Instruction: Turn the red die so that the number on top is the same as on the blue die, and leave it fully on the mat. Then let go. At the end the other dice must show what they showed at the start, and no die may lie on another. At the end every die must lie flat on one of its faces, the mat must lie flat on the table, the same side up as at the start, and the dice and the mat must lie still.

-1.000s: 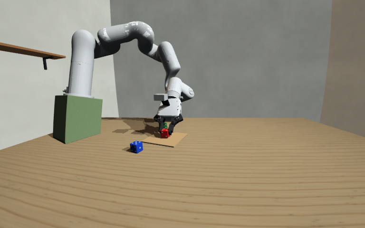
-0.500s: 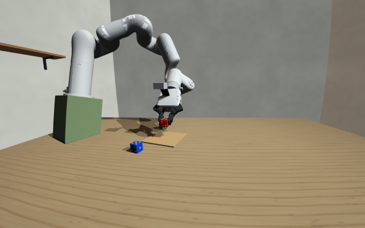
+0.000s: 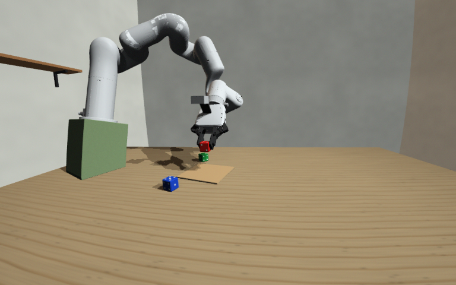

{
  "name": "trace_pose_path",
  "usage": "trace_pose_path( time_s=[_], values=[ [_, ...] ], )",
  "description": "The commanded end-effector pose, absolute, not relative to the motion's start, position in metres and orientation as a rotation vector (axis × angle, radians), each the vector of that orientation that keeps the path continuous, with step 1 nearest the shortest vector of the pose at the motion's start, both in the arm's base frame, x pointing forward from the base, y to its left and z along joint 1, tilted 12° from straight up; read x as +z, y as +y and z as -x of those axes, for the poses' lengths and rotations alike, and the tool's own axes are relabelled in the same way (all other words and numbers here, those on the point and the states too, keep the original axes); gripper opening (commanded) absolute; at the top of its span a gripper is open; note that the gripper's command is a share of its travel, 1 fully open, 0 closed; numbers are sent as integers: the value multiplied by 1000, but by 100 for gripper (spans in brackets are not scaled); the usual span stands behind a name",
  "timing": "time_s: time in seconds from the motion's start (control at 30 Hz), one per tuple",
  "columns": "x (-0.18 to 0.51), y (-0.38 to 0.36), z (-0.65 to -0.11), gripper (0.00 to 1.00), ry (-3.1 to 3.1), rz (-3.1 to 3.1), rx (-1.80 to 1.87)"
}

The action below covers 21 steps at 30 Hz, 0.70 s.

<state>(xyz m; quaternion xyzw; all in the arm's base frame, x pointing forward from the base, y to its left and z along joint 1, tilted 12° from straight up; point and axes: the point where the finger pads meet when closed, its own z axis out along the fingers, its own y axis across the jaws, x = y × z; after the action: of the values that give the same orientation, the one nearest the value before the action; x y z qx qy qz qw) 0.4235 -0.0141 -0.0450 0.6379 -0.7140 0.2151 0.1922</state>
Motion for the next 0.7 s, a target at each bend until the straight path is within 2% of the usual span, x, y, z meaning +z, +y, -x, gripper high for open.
trace_pose_path(
  time_s=[0.0,0.67],
  values=[
    [-44,-14,-425,27,-2007,-1791,606],
    [-41,-18,-424,27,-2173,-1956,387]
  ],
)
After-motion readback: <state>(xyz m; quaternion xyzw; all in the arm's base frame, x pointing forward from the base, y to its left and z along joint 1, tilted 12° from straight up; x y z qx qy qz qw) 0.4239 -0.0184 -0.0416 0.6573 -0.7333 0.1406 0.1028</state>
